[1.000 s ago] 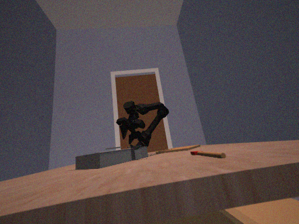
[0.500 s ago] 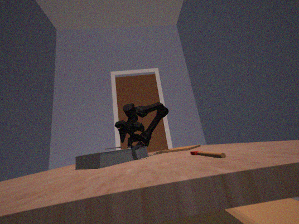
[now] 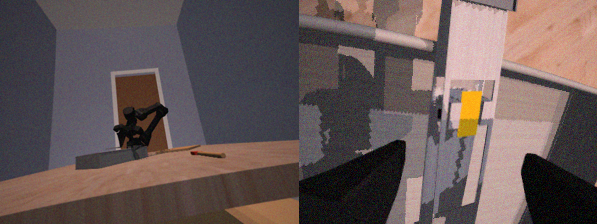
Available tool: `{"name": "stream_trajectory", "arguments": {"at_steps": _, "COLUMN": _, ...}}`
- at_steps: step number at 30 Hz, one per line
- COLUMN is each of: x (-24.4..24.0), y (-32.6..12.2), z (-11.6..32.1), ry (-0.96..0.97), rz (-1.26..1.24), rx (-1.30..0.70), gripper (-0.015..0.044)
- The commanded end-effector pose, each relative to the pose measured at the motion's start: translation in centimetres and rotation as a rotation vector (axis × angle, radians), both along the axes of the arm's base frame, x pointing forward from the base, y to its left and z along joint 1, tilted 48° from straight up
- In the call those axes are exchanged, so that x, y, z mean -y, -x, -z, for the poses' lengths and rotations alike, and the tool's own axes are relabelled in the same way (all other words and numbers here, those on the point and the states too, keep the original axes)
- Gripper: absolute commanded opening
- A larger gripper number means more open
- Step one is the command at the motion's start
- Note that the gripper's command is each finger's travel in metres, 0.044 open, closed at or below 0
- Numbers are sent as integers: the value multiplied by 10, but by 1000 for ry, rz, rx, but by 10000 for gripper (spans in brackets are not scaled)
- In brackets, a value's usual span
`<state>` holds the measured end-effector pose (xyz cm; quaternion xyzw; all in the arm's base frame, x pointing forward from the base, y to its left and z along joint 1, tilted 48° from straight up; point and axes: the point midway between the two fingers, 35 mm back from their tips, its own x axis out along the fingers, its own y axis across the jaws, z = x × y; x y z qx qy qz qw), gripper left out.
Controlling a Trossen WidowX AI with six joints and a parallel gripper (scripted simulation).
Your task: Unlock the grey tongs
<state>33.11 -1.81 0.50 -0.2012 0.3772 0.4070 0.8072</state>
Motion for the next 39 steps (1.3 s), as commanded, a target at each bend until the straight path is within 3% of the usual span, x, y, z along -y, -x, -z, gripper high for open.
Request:
{"name": "stream_trajectory", "arguments": {"at_steps": 1, "x": -3, "y": -2, "z": 6, "ry": 0, "rz": 6, "rx": -5, "gripper": 260}}
{"name": "stream_trajectory", "arguments": {"at_steps": 16, "x": -16, "y": -8, "z": 23, "ry": -3, "rz": 6, "rx": -3, "gripper": 260}}
{"name": "stream_trajectory", "arguments": {"at_steps": 23, "x": -15, "y": -8, "z": 19, "ry": -3, "rz": 0, "rx": 1, "gripper": 76}}
{"name": "stream_trajectory", "arguments": {"at_steps": 31, "x": -15, "y": -8, "z": 19, "ry": -3, "rz": 0, "rx": 1, "gripper": 23}}
{"name": "stream_trajectory", "arguments": {"at_steps": 37, "x": -13, "y": -8, "z": 18, "ry": -3, "rz": 0, "rx": 1, "gripper": -135}}
{"name": "stream_trajectory", "arguments": {"at_steps": 39, "x": -4, "y": -10, "z": 11, "ry": -1, "rz": 1, "rx": -1, "gripper": -150}}
